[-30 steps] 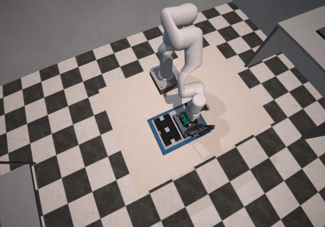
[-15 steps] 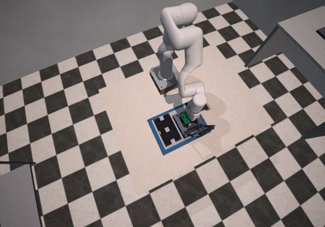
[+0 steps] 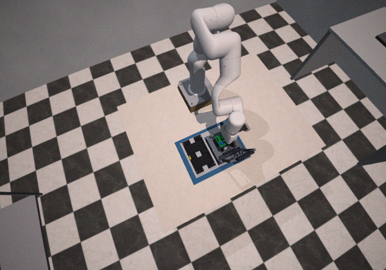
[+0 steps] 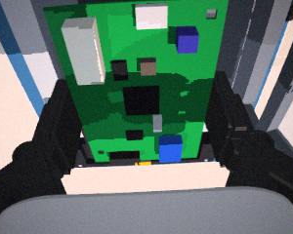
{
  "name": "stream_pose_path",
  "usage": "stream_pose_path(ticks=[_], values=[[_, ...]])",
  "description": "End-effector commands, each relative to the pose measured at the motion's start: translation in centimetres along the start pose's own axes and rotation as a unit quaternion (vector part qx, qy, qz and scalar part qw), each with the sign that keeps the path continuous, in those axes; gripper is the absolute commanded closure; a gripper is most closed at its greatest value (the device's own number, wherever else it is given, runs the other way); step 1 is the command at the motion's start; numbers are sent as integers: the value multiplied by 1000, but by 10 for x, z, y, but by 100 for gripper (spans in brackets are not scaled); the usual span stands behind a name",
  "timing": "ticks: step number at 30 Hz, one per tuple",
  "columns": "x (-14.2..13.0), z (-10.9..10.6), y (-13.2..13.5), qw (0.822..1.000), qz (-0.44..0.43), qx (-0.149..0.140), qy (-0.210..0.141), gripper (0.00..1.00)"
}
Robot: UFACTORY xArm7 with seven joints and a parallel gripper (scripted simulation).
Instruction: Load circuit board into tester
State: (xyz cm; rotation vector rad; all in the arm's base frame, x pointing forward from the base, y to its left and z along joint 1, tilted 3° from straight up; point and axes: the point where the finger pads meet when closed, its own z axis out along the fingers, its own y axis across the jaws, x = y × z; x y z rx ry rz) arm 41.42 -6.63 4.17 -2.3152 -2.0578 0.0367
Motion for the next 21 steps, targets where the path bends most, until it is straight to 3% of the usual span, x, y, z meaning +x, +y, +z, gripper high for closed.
stream_pose_path(ticks=[1,21], values=[[0,-1,1,1000,0,-2,0,21],[0,10,2,1000,0,-2,0,21]])
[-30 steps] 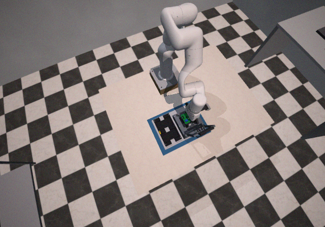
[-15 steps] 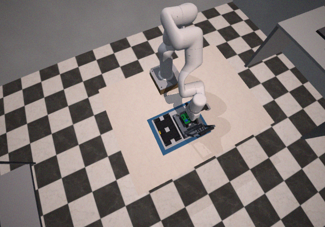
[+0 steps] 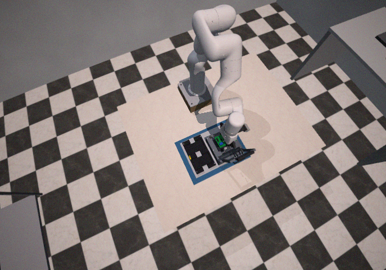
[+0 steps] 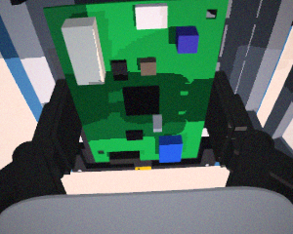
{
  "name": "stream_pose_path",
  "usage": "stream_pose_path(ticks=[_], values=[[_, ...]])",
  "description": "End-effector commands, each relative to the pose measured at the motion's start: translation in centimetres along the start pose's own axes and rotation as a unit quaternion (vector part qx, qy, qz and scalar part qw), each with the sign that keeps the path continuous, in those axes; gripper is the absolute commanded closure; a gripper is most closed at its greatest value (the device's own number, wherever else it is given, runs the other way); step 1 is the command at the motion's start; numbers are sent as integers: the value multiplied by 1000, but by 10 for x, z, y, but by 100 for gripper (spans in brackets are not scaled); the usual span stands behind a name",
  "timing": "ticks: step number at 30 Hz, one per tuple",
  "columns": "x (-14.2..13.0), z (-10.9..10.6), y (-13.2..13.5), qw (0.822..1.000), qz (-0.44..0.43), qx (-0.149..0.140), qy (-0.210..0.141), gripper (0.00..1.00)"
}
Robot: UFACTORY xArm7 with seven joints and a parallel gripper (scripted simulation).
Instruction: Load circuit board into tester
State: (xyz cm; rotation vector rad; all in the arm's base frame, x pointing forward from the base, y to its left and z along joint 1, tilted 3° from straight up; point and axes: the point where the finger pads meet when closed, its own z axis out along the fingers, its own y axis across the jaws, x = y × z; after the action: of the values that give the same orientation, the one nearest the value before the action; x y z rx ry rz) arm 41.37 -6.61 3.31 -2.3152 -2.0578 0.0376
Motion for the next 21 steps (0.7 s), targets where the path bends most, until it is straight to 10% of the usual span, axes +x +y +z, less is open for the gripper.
stream_pose_path(ticks=[1,21], values=[[0,3,2,1000,0,-2,0,21],[1,33,2,1000,0,-2,0,21]])
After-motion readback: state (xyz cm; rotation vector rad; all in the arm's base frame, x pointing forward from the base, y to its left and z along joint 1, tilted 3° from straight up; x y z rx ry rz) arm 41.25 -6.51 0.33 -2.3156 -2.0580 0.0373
